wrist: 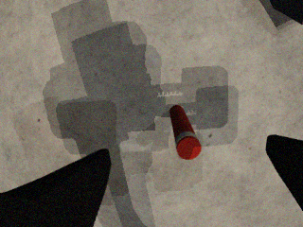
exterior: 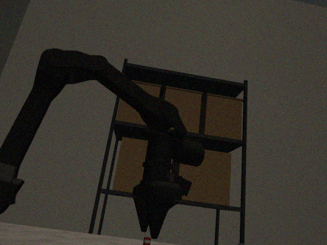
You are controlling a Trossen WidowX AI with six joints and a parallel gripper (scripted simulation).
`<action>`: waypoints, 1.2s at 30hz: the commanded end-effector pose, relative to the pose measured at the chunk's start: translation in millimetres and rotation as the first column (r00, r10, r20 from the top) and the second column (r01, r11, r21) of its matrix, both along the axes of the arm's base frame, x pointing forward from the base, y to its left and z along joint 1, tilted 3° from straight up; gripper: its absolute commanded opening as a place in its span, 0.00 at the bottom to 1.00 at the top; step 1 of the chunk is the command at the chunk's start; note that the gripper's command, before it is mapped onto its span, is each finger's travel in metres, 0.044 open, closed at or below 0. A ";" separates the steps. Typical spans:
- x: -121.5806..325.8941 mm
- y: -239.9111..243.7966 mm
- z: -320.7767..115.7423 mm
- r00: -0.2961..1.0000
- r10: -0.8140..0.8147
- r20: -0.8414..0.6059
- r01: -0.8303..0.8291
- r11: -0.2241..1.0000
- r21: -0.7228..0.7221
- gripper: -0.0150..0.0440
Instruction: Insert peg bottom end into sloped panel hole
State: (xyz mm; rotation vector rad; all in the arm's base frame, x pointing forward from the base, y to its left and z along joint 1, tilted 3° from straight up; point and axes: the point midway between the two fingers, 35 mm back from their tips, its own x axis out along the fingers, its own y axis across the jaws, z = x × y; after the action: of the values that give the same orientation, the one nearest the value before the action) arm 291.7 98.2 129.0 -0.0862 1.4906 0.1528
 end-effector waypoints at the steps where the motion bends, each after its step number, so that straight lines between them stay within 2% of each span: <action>1: 0.4 1.1 -6.3 1.000 -0.004 -0.005 0.004 1.000 0.004 1.00; 28: 2.0 2.2 -47.5 1.000 -0.004 -0.005 0.004 1.000 0.004 1.00; 36: 2.3 1.4 -44.6 1.000 0.000 -0.002 0.000 1.000 0.000 0.64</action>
State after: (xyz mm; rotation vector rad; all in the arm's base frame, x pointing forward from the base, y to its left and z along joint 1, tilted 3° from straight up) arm 293.9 99.5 83.9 -0.0871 1.4935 0.1520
